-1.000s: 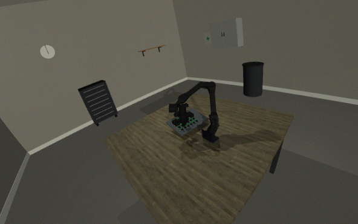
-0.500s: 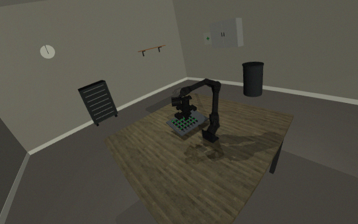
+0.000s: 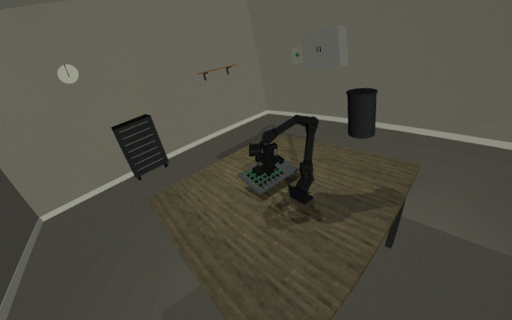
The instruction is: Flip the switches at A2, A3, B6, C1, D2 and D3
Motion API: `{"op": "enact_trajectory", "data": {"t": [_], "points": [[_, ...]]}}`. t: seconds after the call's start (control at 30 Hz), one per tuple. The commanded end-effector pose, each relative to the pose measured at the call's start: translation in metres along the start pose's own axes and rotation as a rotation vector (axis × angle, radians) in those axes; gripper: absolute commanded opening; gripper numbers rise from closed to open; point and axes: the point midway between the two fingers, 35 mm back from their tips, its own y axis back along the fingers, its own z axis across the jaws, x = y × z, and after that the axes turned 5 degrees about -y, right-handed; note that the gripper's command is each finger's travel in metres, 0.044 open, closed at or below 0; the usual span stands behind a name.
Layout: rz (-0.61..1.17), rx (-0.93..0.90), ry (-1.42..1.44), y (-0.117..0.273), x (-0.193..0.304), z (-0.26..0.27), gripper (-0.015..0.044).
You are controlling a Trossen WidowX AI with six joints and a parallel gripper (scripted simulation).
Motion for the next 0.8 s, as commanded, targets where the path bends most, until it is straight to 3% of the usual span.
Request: {"op": "enact_trajectory", "data": {"t": [0.0, 0.77], "points": [[0.002, 0.009, 0.008, -0.007, 0.002, -0.003, 0.0000], [0.002, 0.009, 0.008, -0.022, 0.002, -0.003, 0.0000]]}}
